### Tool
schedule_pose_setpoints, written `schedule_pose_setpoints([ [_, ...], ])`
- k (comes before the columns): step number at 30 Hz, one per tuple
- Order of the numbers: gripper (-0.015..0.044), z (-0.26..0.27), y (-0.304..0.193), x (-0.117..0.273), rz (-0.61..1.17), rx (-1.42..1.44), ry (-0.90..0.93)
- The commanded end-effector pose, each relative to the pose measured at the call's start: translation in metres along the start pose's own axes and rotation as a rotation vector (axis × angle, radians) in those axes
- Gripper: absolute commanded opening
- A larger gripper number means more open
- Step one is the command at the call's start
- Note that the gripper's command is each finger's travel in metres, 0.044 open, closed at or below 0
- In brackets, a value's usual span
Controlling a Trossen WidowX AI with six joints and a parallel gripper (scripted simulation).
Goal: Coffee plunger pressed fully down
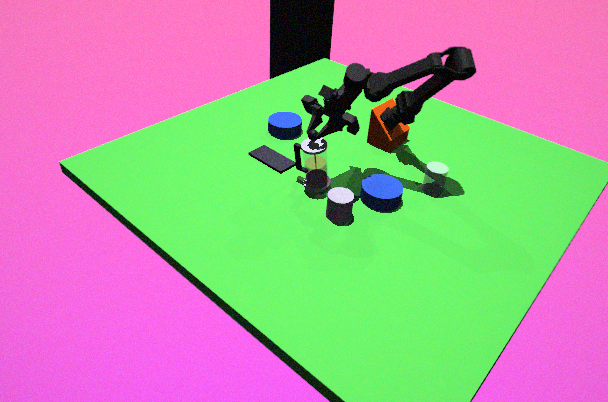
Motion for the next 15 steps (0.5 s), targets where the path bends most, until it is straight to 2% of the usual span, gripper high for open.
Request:
schedule_pose_setpoints([
  [1, 0.0123, -0.0008, -0.0024, -0.0021, 0.017, -0.012, 0.001],
  [15, 0.0123, -0.0007, 0.0004, -0.0014, 0.004, -0.003, 0.001],
])
Point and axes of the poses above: the point midway between the two fingers, 35 mm back from their tips, its own x axis back along the fingers, its own z axis across the jaws, y = z × x, the point moved 8 cm from there along x, back along the fingers, and after that the axes turned 11 degrees about -x, right-handed, at the moved point
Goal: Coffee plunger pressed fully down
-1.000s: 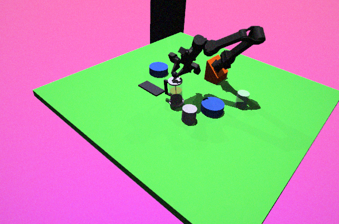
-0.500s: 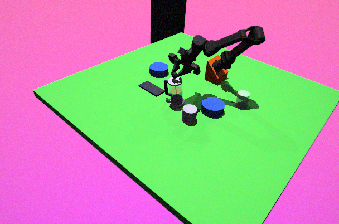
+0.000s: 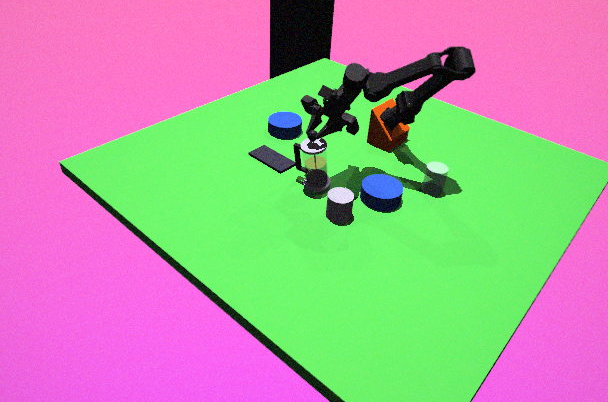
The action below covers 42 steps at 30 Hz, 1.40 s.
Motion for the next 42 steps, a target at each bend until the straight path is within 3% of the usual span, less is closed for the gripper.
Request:
schedule_pose_setpoints([
  [1, 0.0123, 0.0, 0.0, 0.0, 0.0, 0.0, 0.0],
  [7, 0.0123, 0.0, 0.0, 0.0, 0.0, 0.0, 0.0],
  [19, 0.0438, 0.0, 0.0, 0.0, 0.0, 0.0, 0.0],
  [25, 0.044, 0.001, 0.01, 0.008, 0.004, 0.0, -0.004],
  [32, 0.044, 0.017, 0.053, 0.061, 0.014, -0.009, -0.006],
  [42, 0.044, 0.016, 0.053, 0.063, 0.014, -0.011, -0.007],
])
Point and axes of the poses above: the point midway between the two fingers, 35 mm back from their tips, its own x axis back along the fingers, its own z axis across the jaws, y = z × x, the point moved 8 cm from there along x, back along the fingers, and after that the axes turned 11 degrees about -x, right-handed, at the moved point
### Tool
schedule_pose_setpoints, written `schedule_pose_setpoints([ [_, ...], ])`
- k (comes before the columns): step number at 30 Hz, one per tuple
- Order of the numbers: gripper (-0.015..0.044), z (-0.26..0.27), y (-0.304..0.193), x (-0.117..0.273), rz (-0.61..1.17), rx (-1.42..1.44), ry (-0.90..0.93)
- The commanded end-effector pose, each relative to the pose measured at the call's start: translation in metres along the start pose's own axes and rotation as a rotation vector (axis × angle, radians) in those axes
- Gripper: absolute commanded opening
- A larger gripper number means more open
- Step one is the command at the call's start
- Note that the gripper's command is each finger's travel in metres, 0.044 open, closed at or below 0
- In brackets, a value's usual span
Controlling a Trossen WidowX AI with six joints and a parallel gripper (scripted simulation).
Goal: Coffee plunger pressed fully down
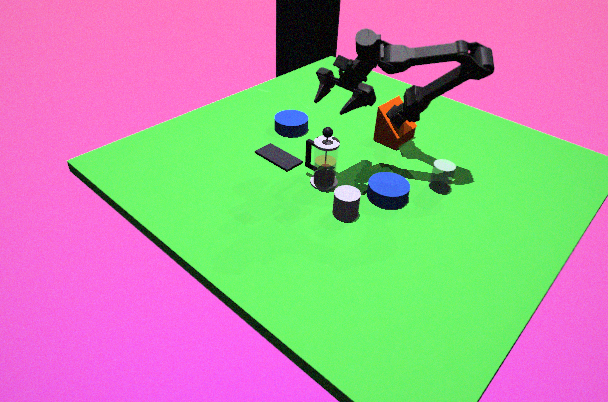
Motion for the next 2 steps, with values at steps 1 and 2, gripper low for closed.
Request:
schedule_pose_setpoints([
  [1, 0.044, 0.0014, 0.0016, 0.0023, -0.002, 0.01, 0.005],
  [2, 0.044, 0.0014, 0.0016, 0.0023, -0.002, 0.01, 0.005],
])
Point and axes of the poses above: the point midway between the two fingers, 35 mm back from their tips, its own x axis back along the fingers, its own z axis across the jaws, y = z × x, the point moved 8 cm from there along x, back along the fingers, and after that the axes turned 11 degrees about -x, right-handed, at the moved point
